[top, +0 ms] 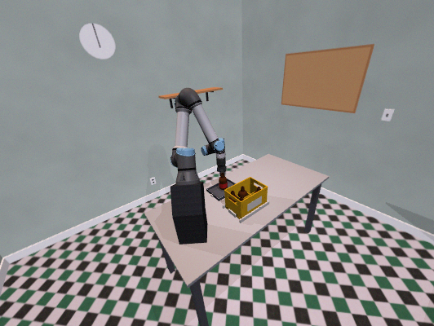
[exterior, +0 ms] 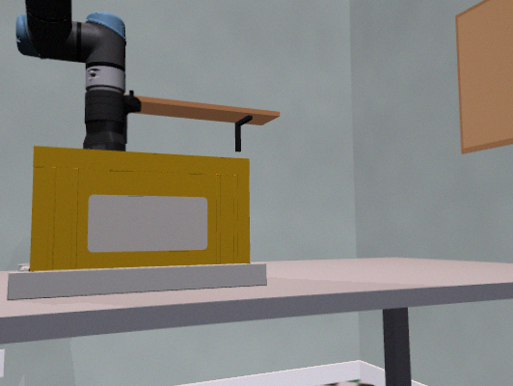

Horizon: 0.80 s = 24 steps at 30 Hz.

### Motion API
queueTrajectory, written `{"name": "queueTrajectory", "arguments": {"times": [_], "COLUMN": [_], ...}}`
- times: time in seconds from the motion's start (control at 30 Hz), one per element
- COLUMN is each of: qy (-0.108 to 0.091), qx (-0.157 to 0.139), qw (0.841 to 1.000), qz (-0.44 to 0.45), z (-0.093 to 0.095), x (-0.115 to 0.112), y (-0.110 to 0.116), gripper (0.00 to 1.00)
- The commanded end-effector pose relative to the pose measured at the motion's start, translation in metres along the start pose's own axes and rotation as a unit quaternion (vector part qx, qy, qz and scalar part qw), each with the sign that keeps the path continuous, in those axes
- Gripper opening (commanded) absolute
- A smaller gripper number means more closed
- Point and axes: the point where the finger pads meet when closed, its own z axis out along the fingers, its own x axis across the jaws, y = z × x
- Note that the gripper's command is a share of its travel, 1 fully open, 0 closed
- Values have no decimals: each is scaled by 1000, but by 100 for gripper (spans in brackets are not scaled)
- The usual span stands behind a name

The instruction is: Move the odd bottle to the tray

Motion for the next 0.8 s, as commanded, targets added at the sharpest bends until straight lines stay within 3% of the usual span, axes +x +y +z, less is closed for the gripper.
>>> {"name": "queueTrajectory", "arguments": {"times": [0.0, 0.77], "qy": [0, 0], "qx": [0, 0], "qw": [1000, 1000], "qz": [0, 0], "z": [0, 3], "x": [0, 0], "y": [0, 0], "gripper": [0, 0]}}
